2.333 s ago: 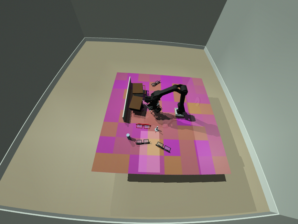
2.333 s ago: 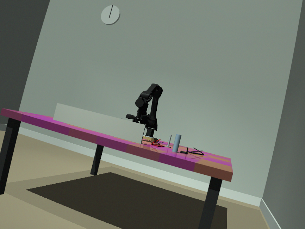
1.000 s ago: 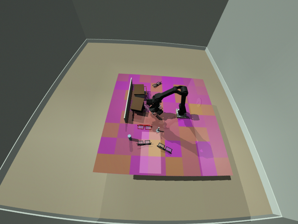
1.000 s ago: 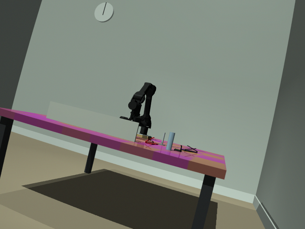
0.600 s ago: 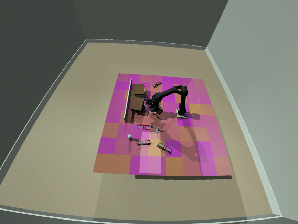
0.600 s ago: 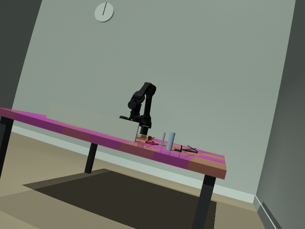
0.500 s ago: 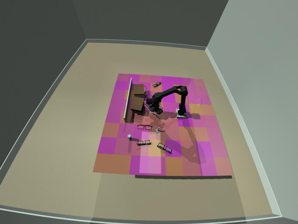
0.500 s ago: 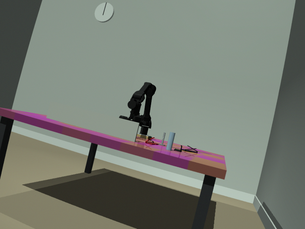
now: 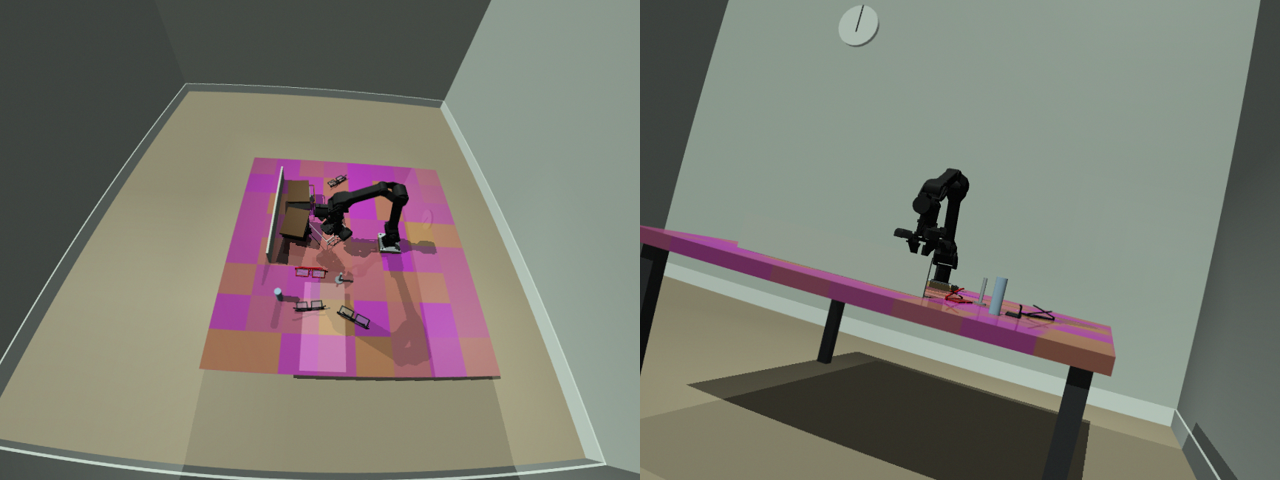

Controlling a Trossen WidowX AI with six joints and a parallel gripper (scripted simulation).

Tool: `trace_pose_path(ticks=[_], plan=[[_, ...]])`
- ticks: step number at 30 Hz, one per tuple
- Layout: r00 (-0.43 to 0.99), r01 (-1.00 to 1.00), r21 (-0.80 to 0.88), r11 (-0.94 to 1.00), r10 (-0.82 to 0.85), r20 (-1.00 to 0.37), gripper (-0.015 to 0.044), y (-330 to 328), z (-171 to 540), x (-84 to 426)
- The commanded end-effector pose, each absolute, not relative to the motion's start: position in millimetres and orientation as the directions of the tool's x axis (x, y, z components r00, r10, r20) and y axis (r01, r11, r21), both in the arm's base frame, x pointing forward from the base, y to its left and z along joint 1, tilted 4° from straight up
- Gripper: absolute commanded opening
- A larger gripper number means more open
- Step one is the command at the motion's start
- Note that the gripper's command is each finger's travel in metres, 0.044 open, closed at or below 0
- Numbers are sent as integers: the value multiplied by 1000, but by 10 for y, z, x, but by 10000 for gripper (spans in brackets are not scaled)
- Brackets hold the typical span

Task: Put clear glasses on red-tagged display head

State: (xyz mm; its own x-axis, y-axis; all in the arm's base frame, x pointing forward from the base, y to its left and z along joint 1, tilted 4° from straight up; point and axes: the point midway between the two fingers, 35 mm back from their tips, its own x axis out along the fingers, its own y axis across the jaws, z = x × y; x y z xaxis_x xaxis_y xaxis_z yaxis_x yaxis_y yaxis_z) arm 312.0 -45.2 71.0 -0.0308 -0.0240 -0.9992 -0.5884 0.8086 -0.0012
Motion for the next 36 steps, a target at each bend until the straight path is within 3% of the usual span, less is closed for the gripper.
trace_pose_path(ticks=[1,4,13,16,36], plan=[[-31,-588,-1,809,-24,-999,134,-452,710,3120],[-31,-588,-1,809,-24,-999,200,-452,710,3120],[-35,-584,4,812,-20,-999,200,-441,788,3144],[-35,-584,4,812,-20,-999,140,-441,788,3144],[-35,-584,4,812,-21,-999,140,-449,583,3151]])
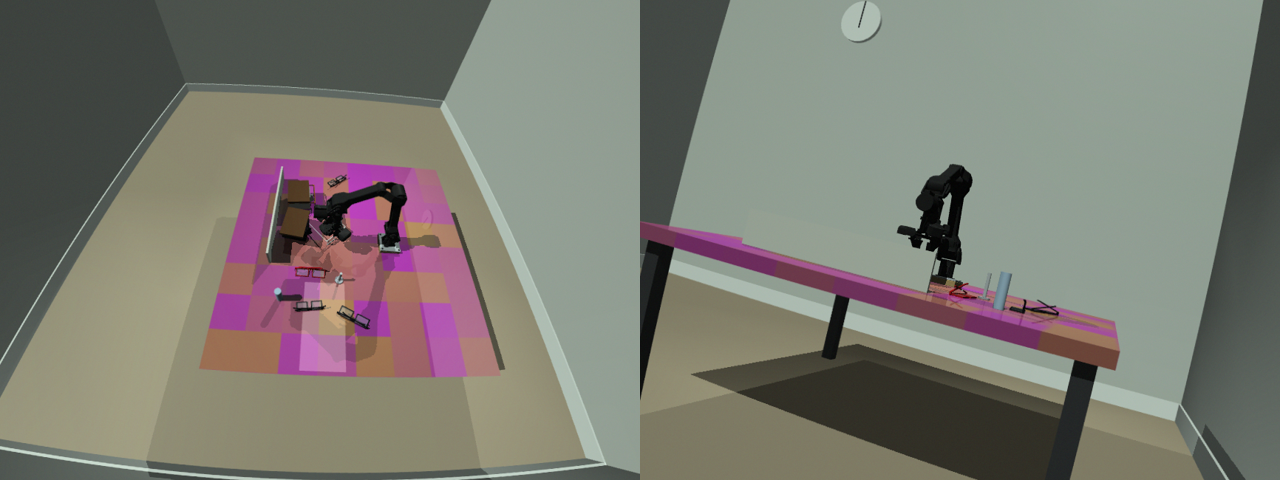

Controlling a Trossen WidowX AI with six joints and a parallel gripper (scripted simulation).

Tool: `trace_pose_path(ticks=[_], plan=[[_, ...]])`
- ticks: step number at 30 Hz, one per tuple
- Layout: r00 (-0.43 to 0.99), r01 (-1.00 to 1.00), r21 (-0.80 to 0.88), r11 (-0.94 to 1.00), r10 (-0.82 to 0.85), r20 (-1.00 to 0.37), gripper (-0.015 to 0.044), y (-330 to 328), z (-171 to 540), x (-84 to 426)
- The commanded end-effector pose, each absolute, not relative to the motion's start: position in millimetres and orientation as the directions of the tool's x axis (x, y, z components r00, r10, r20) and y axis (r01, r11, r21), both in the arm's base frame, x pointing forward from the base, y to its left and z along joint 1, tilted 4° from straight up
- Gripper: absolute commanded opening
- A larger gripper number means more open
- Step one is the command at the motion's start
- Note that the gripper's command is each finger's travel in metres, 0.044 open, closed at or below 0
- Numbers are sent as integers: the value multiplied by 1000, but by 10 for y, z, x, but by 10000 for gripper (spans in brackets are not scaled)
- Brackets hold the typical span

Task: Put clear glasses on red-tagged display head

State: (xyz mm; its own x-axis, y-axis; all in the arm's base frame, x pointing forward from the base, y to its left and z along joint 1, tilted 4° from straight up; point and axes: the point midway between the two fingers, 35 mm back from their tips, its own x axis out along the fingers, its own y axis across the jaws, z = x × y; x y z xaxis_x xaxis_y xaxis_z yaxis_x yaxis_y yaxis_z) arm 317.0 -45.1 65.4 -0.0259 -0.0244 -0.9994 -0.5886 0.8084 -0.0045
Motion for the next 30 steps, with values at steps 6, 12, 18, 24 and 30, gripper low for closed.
trace_pose_path(ticks=[6,12,18,24,30], plan=[[-35,-584,4,812,-21,-999,140,-451,485,3149],[-35,-584,4,812,-21,-999,140,-452,387,3143],[-35,-584,4,812,-21,-999,140,-453,290,3134],[-35,-584,4,812,-21,-999,140,-453,197,3122],[-30,-586,-1,810,-24,-999,87,-457,215,3139]])
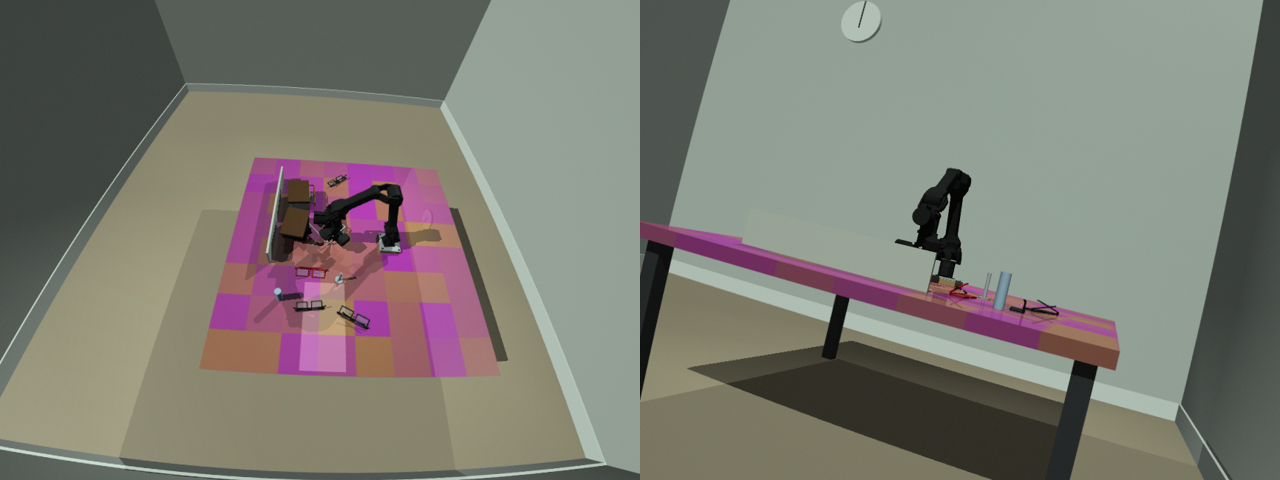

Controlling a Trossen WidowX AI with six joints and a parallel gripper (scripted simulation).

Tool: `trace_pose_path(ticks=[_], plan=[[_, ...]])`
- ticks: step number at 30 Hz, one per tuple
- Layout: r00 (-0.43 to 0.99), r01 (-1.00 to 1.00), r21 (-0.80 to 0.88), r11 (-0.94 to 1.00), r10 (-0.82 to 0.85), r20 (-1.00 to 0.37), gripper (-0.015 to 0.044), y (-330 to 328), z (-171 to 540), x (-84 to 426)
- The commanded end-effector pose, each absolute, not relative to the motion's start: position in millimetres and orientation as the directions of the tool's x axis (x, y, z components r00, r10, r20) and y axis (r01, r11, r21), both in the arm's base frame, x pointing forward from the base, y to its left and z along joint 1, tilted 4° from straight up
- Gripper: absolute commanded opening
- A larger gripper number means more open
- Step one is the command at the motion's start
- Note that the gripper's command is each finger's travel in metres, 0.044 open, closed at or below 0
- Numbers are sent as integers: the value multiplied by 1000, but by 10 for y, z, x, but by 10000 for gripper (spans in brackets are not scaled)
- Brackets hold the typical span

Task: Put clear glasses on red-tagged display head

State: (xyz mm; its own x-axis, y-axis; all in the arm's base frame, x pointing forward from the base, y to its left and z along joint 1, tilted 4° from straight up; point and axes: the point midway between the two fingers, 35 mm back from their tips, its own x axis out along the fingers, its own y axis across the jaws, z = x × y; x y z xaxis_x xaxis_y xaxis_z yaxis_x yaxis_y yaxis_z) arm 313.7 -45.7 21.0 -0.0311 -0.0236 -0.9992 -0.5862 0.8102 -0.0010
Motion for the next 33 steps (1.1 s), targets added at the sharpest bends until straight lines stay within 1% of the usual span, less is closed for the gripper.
trace_pose_path(ticks=[1,2,7,15,33], plan=[[-30,-586,-1,810,-24,-999,61,-457,215,3139],[-30,-586,-1,810,-24,-999,35,-457,215,3139],[-30,-586,-1,810,-24,-999,2,-457,215,3139],[-31,-586,-1,810,-23,-999,0,-458,302,3156],[-34,-584,3,812,-21,-999,0,-485,1175,3208]])
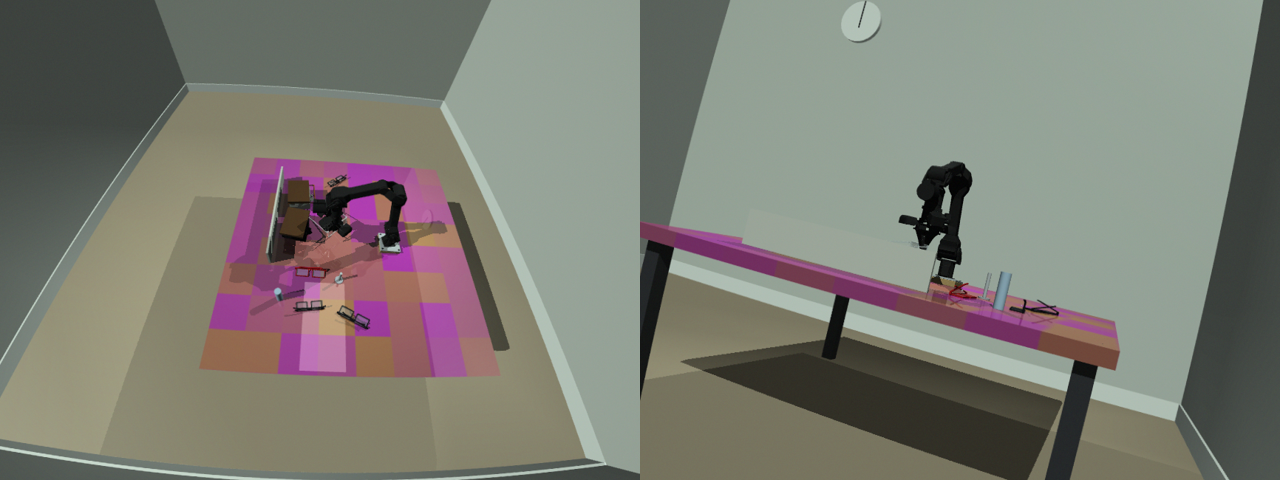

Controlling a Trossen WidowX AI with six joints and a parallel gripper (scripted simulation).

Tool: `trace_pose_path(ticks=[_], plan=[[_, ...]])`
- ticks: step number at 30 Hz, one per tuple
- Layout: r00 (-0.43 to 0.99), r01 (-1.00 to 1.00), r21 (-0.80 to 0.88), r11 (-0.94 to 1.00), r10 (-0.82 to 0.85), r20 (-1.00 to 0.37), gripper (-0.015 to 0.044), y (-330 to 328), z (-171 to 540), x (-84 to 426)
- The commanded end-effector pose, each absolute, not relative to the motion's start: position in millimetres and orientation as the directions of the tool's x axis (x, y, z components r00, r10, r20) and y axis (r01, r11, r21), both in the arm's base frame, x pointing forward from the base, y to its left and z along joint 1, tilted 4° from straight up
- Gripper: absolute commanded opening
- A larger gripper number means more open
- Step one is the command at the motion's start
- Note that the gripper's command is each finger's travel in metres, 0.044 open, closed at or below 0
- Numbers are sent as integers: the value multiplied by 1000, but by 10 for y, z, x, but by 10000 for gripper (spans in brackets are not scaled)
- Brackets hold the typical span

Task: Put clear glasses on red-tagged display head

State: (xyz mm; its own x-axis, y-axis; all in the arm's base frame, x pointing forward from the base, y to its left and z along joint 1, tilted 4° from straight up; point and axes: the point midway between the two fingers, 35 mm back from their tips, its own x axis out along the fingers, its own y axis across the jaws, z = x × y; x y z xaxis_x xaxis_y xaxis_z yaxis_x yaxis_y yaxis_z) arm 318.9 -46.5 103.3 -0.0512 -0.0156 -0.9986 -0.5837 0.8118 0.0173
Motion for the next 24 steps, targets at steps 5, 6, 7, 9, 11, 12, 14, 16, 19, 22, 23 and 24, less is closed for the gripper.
trace_pose_path(ticks=[5,6,7,9,11,12,14,16,19,22,23,24], plan=[[-34,-584,3,812,-21,-999,0,-508,1183,3195],[-34,-585,4,811,-20,-999,0,-515,1186,3191],[-33,-589,6,808,-17,-999,0,-529,1191,3183],[-30,-600,11,800,-9,-1000,0,-577,1209,3156],[-25,-616,19,787,5,-1000,0,-649,1237,3114],[-21,-626,23,780,12,-1000,0,-688,1252,3089],[-14,-644,29,764,26,-1000,0,-765,1282,3038],[-5,-662,33,749,40,-999,0,-839,1312,2986],[9,-689,36,724,59,-998,0,-945,1357,2903],[25,-715,36,699,77,-997,0,-1044,1401,2818],[31,-723,34,690,82,-996,0,-1076,1415,2788],[37,-731,33,681,88,-995,0,-1107,1430,2759]])
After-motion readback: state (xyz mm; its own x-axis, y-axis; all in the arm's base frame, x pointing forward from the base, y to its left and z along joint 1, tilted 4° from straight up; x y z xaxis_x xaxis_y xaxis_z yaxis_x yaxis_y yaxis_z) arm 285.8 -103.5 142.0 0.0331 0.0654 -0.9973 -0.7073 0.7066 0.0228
